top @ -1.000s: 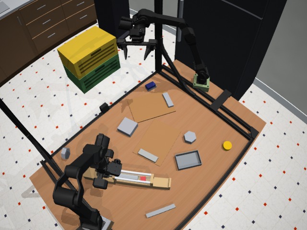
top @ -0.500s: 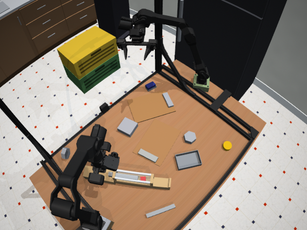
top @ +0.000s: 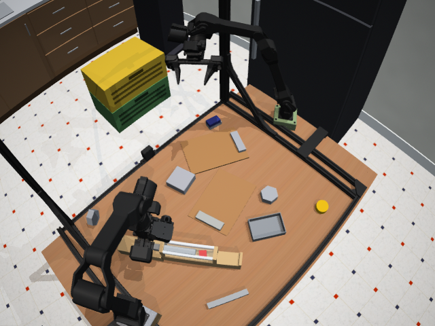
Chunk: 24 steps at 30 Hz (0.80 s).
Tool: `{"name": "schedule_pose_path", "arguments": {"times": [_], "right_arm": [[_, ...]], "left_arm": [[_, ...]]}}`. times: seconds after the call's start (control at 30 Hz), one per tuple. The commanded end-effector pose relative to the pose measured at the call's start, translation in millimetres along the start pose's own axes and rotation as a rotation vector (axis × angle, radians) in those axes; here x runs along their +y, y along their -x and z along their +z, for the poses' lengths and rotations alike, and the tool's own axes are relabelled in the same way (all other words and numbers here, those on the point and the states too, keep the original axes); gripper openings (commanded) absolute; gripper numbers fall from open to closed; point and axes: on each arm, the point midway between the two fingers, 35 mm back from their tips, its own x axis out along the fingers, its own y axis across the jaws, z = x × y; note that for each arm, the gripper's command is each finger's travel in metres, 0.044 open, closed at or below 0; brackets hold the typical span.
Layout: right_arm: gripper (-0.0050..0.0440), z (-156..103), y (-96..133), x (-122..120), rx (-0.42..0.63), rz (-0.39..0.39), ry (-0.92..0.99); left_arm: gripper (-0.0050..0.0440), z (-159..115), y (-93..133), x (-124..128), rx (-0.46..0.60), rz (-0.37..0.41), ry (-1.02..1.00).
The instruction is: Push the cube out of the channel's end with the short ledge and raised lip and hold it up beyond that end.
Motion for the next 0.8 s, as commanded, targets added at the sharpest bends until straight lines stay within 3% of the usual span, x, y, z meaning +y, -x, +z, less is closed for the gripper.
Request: {"name": "schedule_pose_path", "arguments": {"times": [0.0,0.13,0.33,0.6,0.67,0.77], "right_arm": [[0.02,17,-4,0,0.008,0.0,0.017],[0.02,32,-6,0,0.009,0.006,0.039],[0.02,98,-14,-9,-0.02,0.027,0.135],[0.02,194,-30,-60,-0.059,0.013,0.296],[0.02,194,-30,-60,-0.059,0.013,0.296],[0.02,217,-37,-85,-0.042,0.002,0.356]], "left_arm": [[0.04,0,0,0,-0.003,0.0,0.0],[0.04,0,0,0,-0.003,0.0,0.0],[0.04,0,0,0,-0.003,0.0,0.0],[0.04,0,0,0,-0.003,0.0,0.0],[0.04,0,0,0,-0.003,0.0,0.0],[0.04,0,0,0,-0.003,0.0,0.0]]}}
